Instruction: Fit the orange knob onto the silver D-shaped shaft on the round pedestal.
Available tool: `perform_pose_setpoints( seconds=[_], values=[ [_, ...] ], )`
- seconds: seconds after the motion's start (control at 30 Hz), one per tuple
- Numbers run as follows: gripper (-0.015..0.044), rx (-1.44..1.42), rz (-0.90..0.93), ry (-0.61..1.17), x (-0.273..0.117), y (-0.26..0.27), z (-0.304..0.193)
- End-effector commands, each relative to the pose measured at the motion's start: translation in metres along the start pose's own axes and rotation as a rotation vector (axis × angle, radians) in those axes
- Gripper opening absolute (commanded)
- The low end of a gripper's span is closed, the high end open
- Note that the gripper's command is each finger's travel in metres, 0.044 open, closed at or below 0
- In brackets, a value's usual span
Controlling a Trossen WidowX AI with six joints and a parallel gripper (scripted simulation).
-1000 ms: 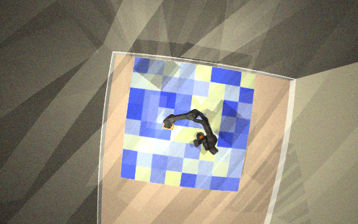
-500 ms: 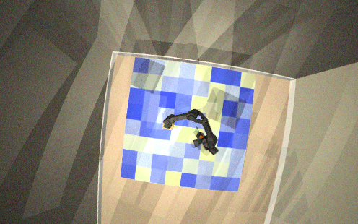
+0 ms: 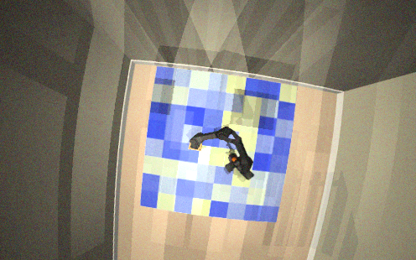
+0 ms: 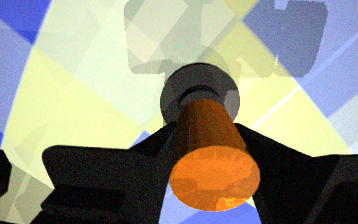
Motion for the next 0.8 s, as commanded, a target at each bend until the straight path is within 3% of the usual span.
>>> perform_pose_setpoints(
  seconds=[0.0,0.77],
  values=[
    [0.0,-0.012,0.004,0.001,0.0009,-0.0015,-0.0003],
    [0.0,-0.012,0.004,0.001,0.0022,0.0014,-0.0012]
  ],
)
Point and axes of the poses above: the point midway between the two fingers, 35 mm back from their tips, its own x axis out along the fingers, its own y axis across the jaws, z = x × y, the point moved 4 cm from there along -x, back along the fingers, and after that the axes turned 2 degrees about x, right-handed, at the moved point
